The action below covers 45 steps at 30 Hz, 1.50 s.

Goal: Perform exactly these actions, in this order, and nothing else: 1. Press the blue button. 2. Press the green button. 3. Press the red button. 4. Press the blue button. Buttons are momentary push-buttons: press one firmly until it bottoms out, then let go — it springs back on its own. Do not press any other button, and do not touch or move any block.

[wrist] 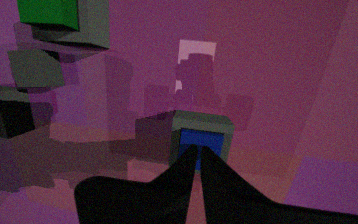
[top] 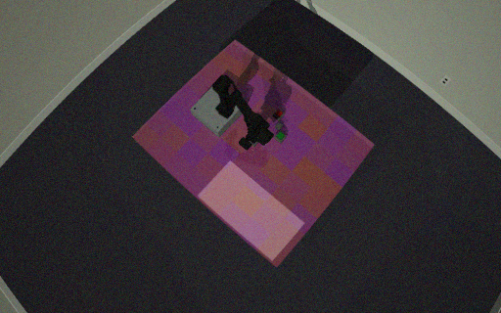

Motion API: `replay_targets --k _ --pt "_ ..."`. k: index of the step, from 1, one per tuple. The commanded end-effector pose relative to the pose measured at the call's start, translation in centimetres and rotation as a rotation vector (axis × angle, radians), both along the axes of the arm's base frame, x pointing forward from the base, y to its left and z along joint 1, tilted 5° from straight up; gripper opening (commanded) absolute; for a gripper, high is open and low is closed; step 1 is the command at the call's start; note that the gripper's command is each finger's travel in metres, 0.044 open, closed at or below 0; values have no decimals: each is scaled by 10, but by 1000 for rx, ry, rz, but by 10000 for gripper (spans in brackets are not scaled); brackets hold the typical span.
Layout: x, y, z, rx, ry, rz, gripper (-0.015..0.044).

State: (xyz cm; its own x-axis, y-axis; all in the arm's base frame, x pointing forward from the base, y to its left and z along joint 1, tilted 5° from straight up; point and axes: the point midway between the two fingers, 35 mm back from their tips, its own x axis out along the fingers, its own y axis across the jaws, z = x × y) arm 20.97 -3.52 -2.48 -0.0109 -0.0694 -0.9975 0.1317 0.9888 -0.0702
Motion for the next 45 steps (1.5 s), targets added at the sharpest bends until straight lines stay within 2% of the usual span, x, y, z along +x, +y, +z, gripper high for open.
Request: replay_targets --k 1,5,9,13,17,19,24,28,33,38,40,43,45 --pt "-2 -1 -1 -4 6 5 20" --pt "-2 -1 -1 -4 6 5 20" --pt "-1 2 31 -4 5 4 20" --pt "0 2 36 -4 5 5 20" --pt "1 6 85 -4 5 5 20" --pt "0 6 95 -4 5 5 20" --pt "2 7 96 -4 5 5 20" --pt "43 33 99 -1 2 5 20" --pt "98 89 93 3 -2 5 20" --pt "111 108 88 4 -3 5 20" --pt "112 107 74 4 -3 5 20" --pt "111 104 30 4 -3 5 20" --pt "110 104 26 4 -3 5 20"
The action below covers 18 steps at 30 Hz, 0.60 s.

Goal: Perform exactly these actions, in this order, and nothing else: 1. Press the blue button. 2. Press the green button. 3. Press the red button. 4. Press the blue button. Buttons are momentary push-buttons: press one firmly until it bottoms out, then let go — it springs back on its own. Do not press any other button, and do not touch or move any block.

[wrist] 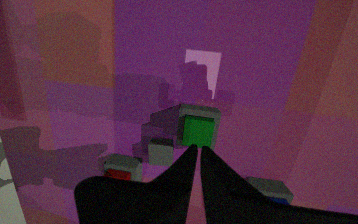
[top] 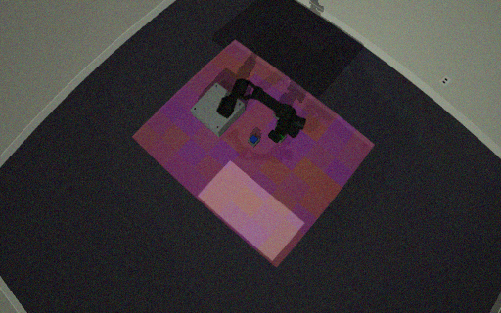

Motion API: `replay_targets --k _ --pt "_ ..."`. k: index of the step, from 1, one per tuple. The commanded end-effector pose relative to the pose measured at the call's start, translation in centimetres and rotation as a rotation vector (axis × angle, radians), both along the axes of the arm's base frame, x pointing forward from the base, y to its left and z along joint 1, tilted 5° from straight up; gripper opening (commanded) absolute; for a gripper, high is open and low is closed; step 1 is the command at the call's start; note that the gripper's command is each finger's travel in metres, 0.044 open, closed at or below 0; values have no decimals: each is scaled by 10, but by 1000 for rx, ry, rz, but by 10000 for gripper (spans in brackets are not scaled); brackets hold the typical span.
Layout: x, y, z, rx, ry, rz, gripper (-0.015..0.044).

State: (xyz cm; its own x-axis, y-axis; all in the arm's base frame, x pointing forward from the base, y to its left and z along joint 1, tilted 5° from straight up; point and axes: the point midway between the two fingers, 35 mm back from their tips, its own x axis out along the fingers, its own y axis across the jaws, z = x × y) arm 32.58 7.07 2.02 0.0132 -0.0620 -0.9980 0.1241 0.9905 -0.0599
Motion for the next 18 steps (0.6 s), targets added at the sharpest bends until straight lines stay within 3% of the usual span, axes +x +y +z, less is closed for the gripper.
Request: replay_targets --k 1,18 --pt "-6 -2 -19 -3 21 -4 20" --pt "-6 -4 -42 -4 21 -4 20"
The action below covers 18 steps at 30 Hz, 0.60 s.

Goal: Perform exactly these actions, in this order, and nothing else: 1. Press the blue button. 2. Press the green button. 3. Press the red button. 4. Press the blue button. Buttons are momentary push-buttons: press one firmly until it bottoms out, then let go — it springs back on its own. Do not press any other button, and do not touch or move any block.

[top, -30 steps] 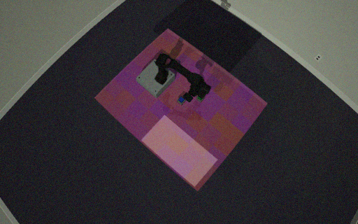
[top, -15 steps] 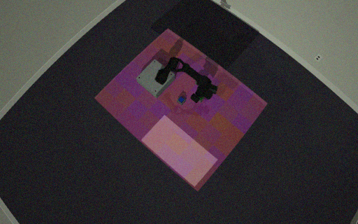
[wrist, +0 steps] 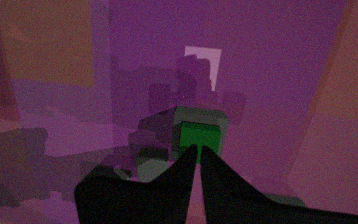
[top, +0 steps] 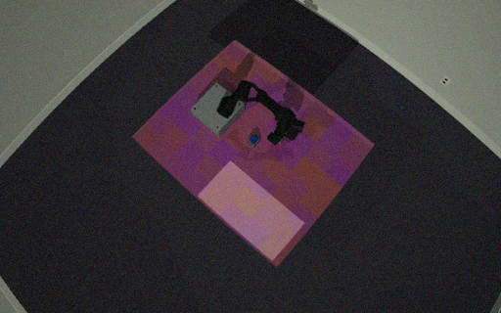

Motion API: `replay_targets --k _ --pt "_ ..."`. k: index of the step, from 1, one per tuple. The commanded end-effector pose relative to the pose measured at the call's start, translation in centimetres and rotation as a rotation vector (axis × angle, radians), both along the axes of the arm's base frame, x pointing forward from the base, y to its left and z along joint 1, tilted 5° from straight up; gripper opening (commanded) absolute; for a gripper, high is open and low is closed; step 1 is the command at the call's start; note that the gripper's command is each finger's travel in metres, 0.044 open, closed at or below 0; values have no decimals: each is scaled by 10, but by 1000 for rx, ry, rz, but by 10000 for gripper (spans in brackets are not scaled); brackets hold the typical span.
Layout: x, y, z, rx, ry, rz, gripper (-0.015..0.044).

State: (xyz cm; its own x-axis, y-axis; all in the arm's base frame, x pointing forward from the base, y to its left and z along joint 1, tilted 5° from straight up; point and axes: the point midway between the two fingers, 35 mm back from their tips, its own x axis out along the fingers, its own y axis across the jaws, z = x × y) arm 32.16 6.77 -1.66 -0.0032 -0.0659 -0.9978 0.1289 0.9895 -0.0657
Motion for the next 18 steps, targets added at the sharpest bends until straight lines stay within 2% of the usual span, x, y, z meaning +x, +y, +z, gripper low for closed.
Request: replay_targets --k 1,18 --pt "-2 -1 -7 0 5 2 20" --pt "-2 -1 -14 0 5 2 20"
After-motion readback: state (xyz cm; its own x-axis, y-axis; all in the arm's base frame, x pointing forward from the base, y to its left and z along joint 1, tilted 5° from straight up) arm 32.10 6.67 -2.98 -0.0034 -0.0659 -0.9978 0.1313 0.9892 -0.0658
